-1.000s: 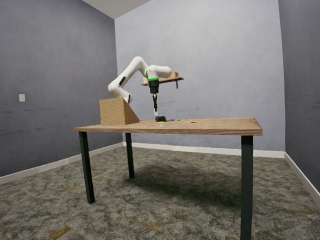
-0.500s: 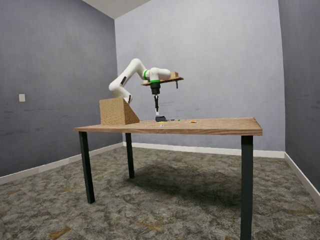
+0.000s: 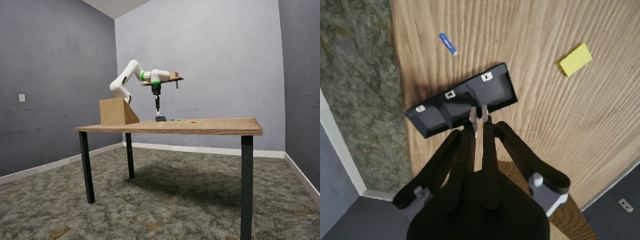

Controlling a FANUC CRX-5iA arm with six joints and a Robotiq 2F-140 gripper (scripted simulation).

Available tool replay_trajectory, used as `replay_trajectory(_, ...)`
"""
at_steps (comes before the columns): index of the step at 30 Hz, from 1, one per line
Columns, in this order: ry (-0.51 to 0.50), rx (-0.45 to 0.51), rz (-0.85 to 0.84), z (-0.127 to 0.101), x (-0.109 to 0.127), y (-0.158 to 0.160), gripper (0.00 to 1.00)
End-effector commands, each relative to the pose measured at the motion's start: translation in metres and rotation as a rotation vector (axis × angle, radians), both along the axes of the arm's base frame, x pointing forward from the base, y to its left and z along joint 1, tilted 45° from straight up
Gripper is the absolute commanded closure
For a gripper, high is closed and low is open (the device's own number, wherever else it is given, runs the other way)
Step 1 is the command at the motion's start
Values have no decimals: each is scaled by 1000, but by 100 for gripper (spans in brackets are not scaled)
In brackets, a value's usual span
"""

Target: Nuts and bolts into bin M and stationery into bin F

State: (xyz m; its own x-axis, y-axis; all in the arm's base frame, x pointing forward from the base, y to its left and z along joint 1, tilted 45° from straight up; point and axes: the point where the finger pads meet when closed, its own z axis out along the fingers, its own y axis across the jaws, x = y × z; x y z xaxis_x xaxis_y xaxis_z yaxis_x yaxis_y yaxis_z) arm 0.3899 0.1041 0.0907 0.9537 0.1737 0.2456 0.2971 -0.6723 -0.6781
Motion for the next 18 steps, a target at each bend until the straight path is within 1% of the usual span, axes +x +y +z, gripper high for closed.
replay_trajectory(1, 94, -4, -93, 20, -8, 19, 84)
replay_trajectory(2, 94, -4, -93, 20, -8, 19, 84)
replay_trajectory(3, 146, 3, -144, 24, -10, 23, 84)
replay_trajectory(6, 194, 11, -190, 33, -14, 33, 84)
replay_trajectory(17, 403, 37, -392, 33, -14, 33, 84)
replay_trajectory(18, 403, 37, -392, 33, -14, 33, 84)
